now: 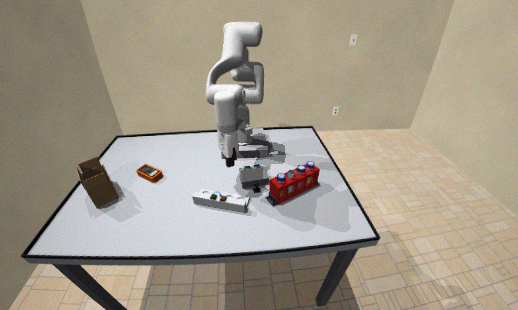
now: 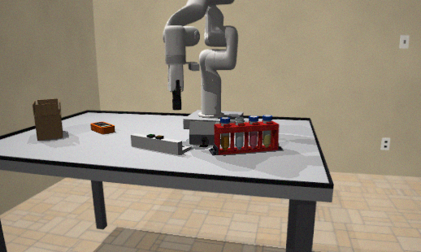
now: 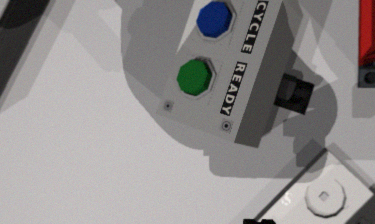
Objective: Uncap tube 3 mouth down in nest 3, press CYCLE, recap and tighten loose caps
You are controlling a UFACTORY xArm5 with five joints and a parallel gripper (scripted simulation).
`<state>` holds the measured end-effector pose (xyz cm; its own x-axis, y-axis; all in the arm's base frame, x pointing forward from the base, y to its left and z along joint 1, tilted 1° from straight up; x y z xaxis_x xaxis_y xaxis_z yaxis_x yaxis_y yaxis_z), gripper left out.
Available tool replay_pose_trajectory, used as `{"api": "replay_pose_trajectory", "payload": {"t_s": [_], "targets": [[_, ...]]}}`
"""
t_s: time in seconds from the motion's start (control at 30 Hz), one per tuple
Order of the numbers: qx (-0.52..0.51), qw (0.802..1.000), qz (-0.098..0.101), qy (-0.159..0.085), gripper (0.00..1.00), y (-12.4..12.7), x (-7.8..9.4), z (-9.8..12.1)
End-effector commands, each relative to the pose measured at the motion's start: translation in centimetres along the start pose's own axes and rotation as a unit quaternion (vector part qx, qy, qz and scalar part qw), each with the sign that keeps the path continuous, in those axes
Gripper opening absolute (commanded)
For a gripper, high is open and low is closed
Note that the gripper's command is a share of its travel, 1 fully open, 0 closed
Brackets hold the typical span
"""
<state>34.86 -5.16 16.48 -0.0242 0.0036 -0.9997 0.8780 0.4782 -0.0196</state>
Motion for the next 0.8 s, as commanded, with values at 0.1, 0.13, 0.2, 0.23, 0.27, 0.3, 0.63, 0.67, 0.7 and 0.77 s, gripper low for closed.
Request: {"api": "replay_pose_trajectory", "payload": {"t_s": [0.1,0.13,0.2,0.23,0.27,0.3,0.63,0.67,0.7,0.77], "targets": [[0.159,0.987,0.013,0.0,0.0,-0.5,1.0,-4.8],[0.159,0.987,0.013,0.0,0.0,-0.6,1.1,-5.3],[0.159,0.987,0.013,0.0,0.0,-0.7,1.5,-6.6],[0.159,0.987,0.013,0.0,0.0,-0.8,1.6,-7.2],[0.159,0.987,0.013,0.0,0.0,-0.9,1.8,-7.9],[0.159,0.987,0.013,0.0,0.0,-1.0,2.0,-8.6],[0.159,0.987,0.013,0.0,0.0,-1.5,3.3,-13.9],[0.159,0.987,0.013,0.0,0.0,-1.5,3.3,-13.9],[0.159,0.987,0.013,0.0,0.0,-1.5,3.3,-13.9],[0.159,0.987,0.013,0.0,0.0,-1.5,3.3,-13.9]]}}
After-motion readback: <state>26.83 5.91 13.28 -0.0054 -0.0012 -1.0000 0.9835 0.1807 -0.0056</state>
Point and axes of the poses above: the point where the finger pads meet when closed, its own x axis out along the fingers, its own y axis across the jaws, z = x × y, the point moved 6 cm from there along -x, back along the fingers, and after that the axes turned 2 degrees about -x, right-handed, at the moved point
